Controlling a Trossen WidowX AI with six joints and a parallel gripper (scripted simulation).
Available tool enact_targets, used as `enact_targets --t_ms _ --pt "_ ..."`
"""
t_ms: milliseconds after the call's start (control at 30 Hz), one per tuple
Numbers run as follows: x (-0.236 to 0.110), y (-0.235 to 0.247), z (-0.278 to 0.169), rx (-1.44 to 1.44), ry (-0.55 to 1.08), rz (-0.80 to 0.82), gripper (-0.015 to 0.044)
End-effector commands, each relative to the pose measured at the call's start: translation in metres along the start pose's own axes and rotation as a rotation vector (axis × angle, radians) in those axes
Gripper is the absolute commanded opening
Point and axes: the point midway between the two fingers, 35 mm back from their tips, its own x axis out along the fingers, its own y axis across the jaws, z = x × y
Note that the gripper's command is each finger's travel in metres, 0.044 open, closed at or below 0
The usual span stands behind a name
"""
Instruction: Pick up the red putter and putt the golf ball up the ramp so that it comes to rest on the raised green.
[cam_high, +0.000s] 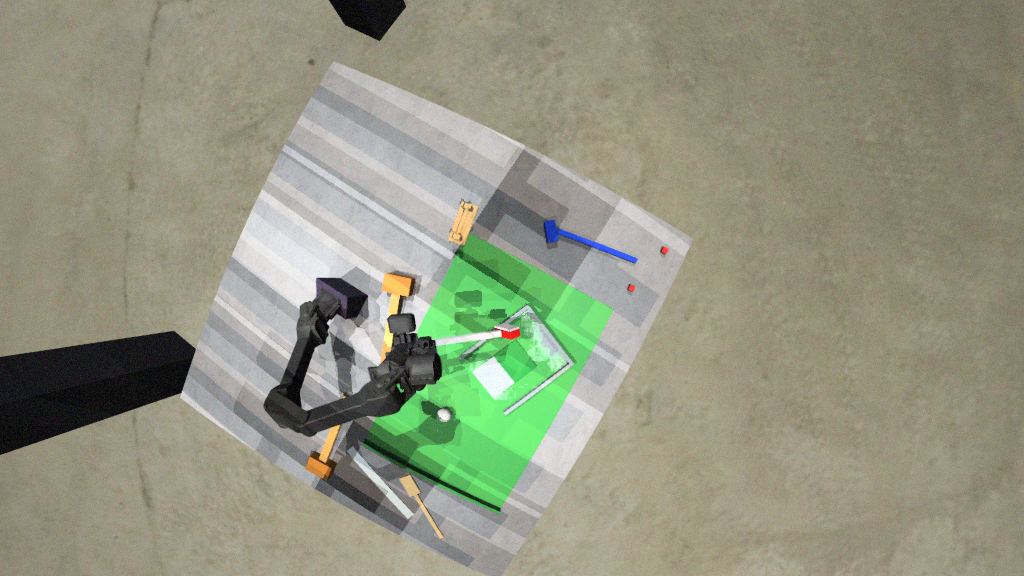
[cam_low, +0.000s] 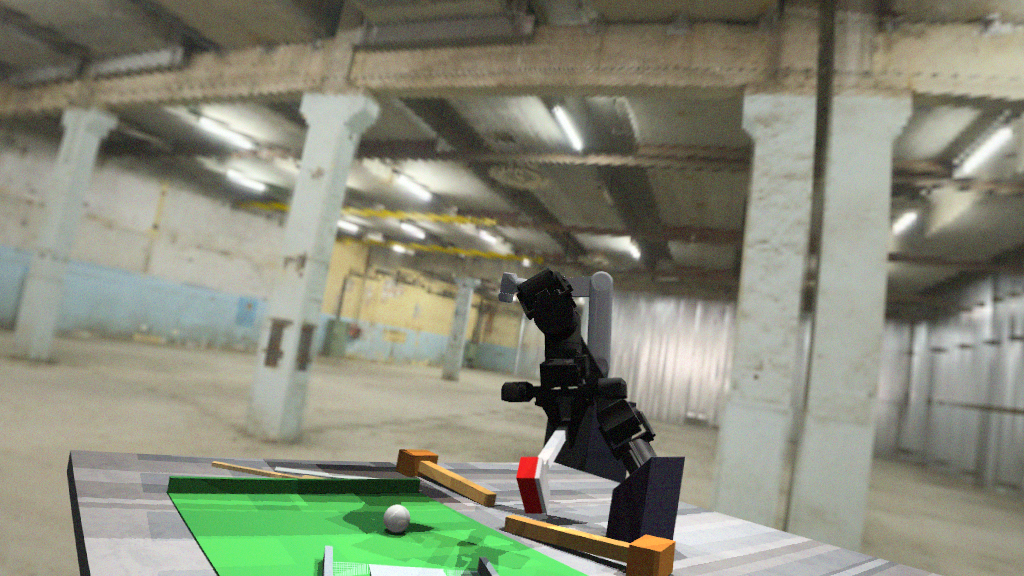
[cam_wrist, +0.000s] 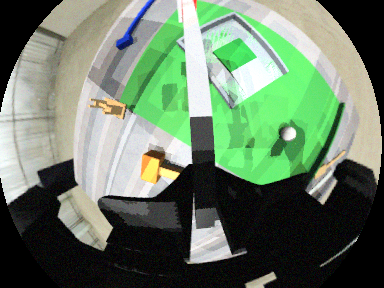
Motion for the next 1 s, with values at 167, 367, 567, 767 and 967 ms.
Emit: enact_targets --t_ms 167,367,567,767,967 --pt "-0.021 -0.045 -0.043 0.359 0.016 -0.024 0.0000" --pt "-0.032 -0.069 -0.075 0.591 0.030 -0.041 0.0000" --pt "-0.042 -0.089 -0.110 0.823 0.042 -0.061 0.0000" --pt "-0.048 -0.101 -0.137 0.996 0.051 -0.080 0.0000" --pt "-0.048 -0.101 -0.137 0.997 0.054 -0.080 0.0000"
